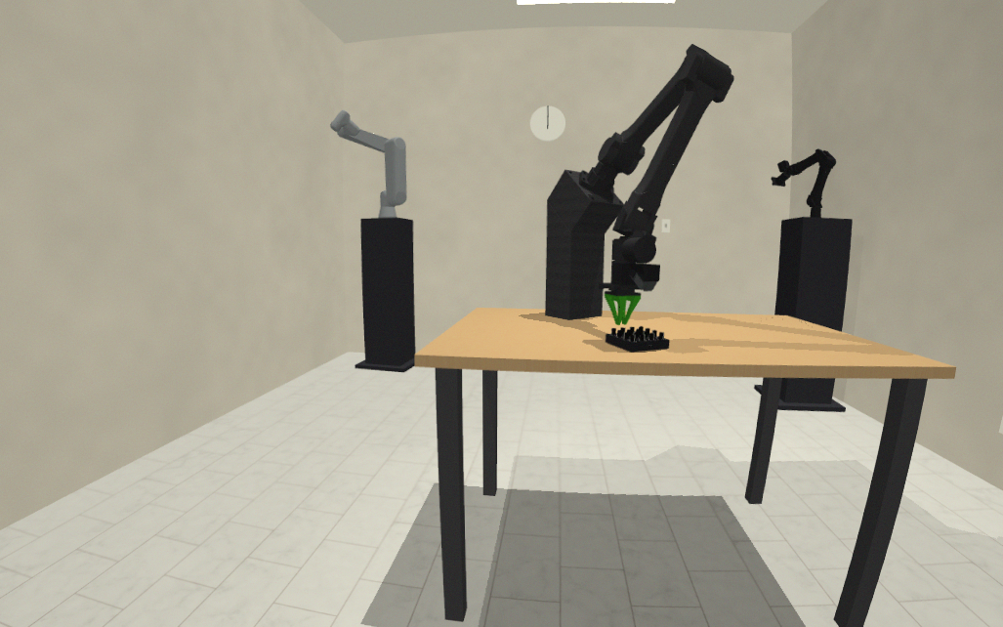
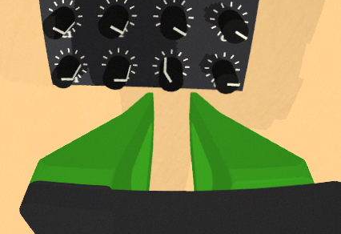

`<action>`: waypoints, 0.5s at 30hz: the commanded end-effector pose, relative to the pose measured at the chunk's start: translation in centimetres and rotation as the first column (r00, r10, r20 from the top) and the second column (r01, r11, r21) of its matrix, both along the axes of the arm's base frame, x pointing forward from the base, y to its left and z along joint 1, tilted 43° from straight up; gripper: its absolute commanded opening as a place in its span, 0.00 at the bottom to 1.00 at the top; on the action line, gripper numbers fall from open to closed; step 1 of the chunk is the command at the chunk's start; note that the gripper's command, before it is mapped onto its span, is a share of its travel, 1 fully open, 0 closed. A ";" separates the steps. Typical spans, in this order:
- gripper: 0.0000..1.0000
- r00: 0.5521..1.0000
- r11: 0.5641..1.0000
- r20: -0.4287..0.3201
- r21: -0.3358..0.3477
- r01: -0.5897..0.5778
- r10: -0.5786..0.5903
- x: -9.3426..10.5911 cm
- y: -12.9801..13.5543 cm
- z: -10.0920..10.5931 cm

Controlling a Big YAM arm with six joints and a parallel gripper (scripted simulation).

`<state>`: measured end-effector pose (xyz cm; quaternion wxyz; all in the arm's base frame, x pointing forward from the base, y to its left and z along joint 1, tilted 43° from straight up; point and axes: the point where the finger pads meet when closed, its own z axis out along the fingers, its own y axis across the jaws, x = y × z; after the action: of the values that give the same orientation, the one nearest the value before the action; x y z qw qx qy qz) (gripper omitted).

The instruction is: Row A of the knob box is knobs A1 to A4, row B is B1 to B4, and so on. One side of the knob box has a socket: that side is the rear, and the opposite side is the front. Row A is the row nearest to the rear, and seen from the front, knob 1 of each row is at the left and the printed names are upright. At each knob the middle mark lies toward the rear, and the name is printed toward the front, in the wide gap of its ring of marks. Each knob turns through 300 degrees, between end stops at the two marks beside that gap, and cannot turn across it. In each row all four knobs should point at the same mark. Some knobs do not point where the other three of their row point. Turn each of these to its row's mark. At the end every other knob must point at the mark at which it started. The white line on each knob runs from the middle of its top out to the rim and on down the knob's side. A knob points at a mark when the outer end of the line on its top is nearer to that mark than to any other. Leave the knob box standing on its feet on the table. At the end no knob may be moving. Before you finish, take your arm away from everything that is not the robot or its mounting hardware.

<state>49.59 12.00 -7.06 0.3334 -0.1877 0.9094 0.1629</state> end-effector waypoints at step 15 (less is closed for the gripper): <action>0.18 1.000 1.000 0.002 0.006 -0.002 0.001 0.6 1.1 -1.0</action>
<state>49.73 12.32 -7.97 0.3299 -0.1870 0.9108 0.1630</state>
